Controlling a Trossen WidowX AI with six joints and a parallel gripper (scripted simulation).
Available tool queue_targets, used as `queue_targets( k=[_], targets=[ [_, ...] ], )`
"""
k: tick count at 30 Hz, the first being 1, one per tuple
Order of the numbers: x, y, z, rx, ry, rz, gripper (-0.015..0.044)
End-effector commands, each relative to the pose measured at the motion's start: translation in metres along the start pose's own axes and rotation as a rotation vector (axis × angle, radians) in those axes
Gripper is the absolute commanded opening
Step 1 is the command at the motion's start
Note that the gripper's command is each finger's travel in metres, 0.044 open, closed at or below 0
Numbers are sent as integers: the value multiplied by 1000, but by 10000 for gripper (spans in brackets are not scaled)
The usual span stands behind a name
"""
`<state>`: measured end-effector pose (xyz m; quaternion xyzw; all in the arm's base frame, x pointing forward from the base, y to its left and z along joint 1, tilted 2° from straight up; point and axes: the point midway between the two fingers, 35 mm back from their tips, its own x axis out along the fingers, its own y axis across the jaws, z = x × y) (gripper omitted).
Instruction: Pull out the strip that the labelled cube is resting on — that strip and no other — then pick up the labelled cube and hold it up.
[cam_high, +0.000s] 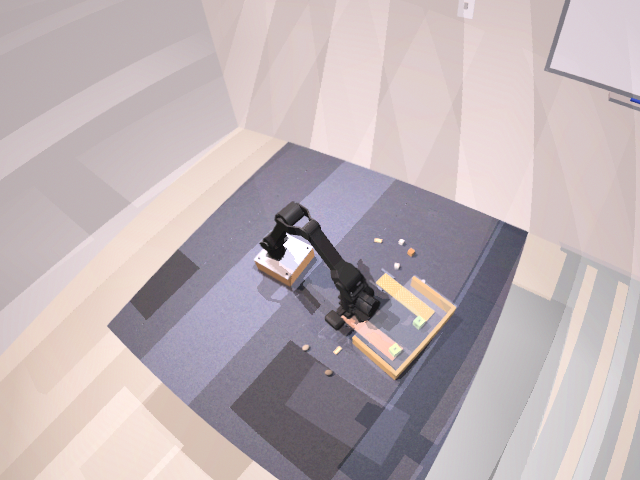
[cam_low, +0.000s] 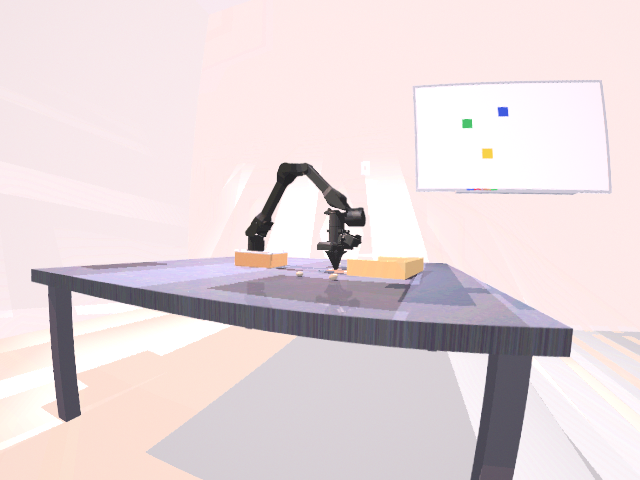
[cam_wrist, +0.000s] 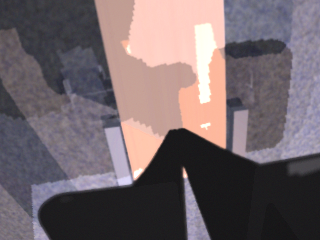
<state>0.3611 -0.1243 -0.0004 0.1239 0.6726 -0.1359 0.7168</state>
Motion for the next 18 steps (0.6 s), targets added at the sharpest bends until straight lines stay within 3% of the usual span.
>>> queue_targets(
  k=[1, 18],
  targets=[
    [2, 1, -1, -4, 3, 3, 0],
    [3, 1, -1, -4, 3, 3, 0]
  ],
)
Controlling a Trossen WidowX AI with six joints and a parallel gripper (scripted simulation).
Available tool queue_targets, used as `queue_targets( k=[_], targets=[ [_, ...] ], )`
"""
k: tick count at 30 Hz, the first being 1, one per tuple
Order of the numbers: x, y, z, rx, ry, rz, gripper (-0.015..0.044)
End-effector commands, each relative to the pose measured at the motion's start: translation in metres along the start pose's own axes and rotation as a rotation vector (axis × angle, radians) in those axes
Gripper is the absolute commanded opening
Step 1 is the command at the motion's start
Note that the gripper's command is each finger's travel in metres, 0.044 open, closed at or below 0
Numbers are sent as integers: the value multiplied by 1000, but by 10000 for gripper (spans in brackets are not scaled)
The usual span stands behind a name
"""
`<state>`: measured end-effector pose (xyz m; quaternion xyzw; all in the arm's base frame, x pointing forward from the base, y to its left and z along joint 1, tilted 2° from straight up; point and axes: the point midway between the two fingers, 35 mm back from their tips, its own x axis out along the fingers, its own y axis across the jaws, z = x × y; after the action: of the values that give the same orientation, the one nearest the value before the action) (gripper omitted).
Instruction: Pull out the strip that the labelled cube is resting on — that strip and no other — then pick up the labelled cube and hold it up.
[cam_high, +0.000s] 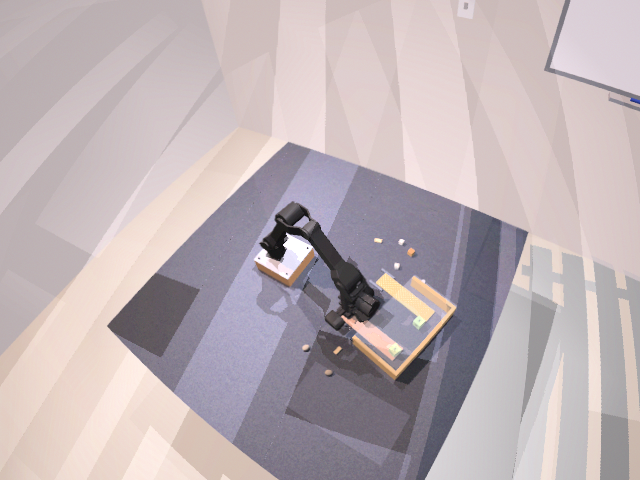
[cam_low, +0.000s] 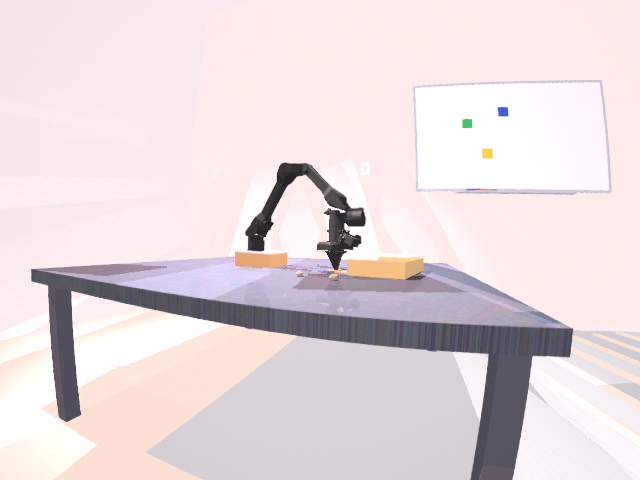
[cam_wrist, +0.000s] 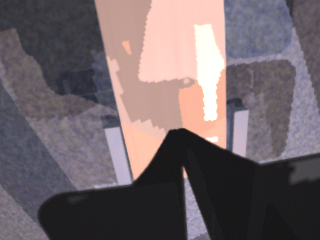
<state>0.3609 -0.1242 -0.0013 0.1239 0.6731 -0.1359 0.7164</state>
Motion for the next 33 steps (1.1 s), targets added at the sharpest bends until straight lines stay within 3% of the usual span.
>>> queue_targets(
  k=[1, 33],
  targets=[
    [2, 1, -1, -3, 2, 3, 0],
    [5, 0, -27, -3, 4, 3, 0]
  ],
)
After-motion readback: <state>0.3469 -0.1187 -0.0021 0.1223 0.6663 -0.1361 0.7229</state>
